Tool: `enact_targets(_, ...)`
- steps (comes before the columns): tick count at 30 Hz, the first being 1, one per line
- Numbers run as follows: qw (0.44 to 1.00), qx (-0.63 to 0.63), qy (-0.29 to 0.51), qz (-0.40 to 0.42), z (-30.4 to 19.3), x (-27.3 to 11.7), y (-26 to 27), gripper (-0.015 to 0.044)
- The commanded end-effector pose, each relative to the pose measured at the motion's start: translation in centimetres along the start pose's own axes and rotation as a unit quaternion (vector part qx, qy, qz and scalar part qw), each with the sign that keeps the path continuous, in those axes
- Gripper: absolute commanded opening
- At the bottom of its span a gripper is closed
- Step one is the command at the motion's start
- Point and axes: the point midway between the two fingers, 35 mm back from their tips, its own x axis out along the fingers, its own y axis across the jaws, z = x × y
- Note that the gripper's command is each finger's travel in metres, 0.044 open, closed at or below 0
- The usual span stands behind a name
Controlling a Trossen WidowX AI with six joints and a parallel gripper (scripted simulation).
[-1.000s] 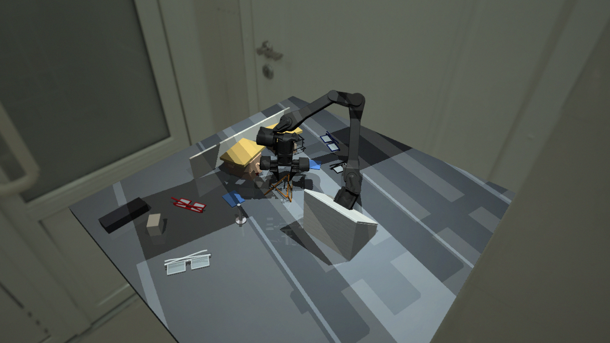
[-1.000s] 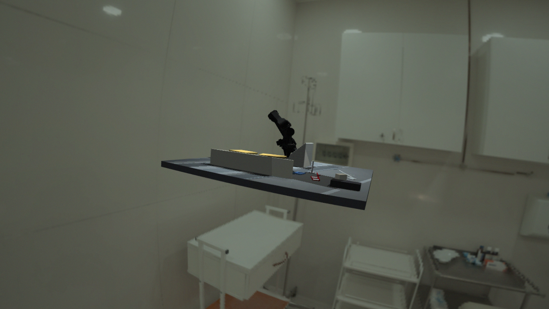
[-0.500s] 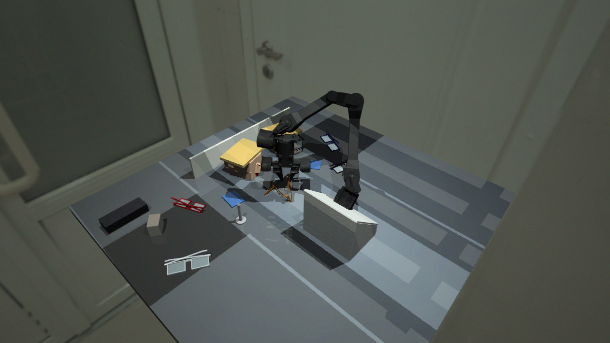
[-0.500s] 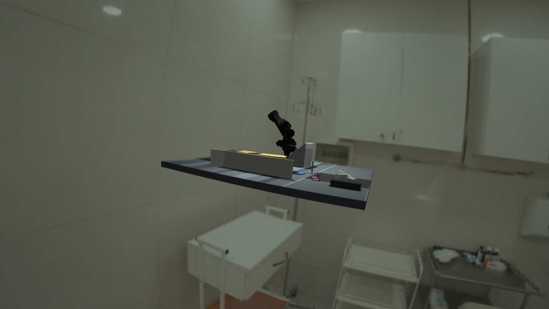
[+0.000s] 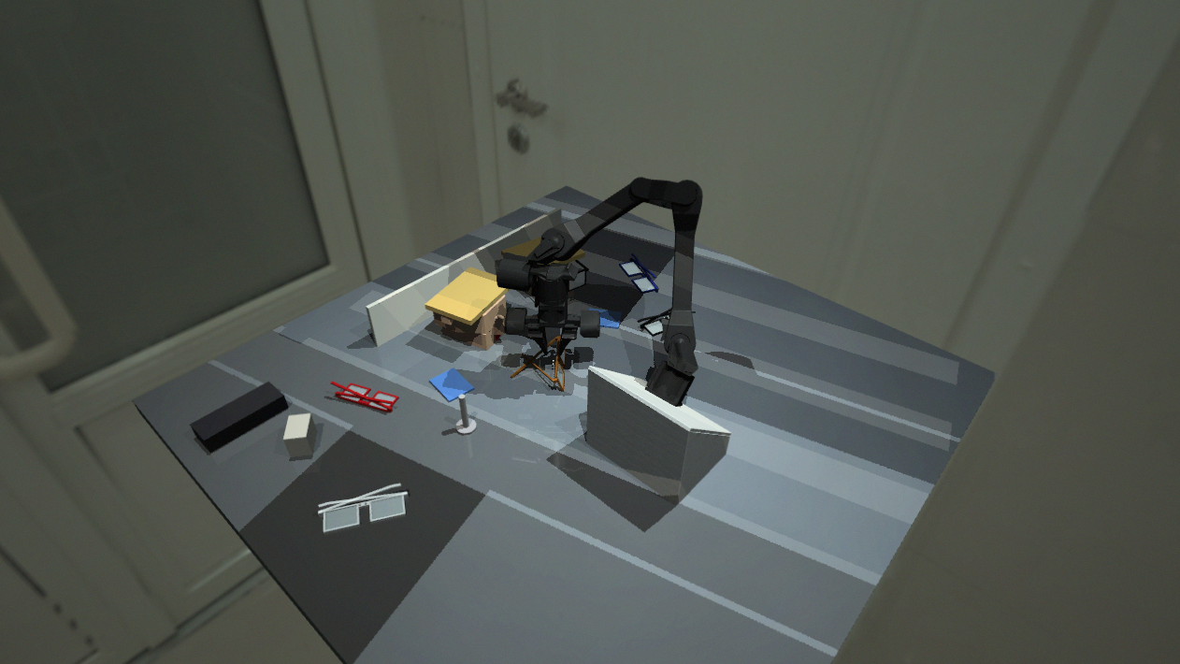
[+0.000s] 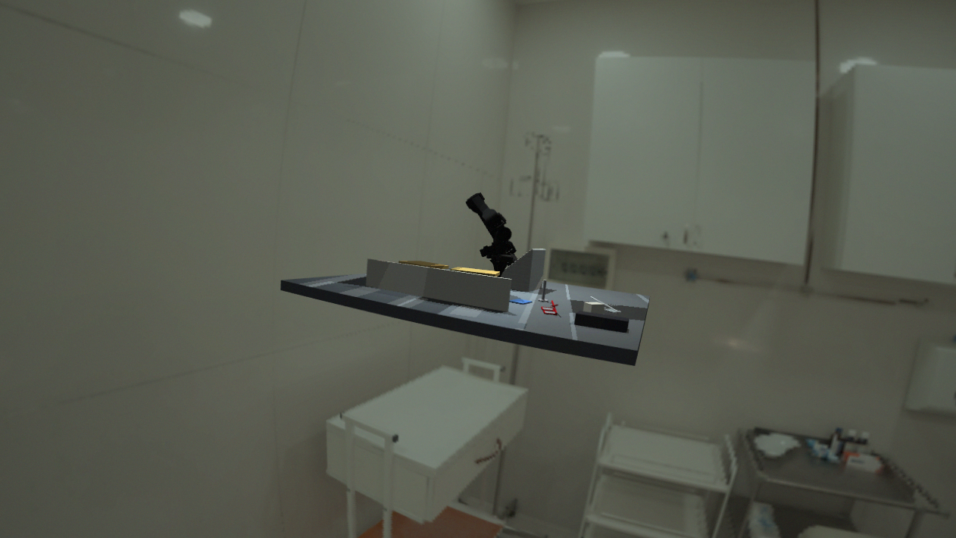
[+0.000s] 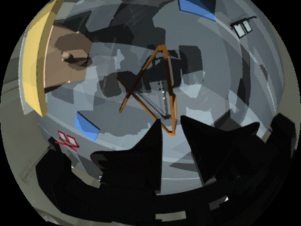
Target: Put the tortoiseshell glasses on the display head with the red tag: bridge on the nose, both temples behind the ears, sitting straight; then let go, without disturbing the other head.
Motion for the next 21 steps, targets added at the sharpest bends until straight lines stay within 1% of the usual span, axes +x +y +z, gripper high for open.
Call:
enact_targets(1,1.0,-0.005,-0.002,-0.005,-0.1,0.9,-0.3,0.012)
enact_targets(21,1.0,-0.005,-0.002,-0.006,0.0,4.1,-0.8,0.012)
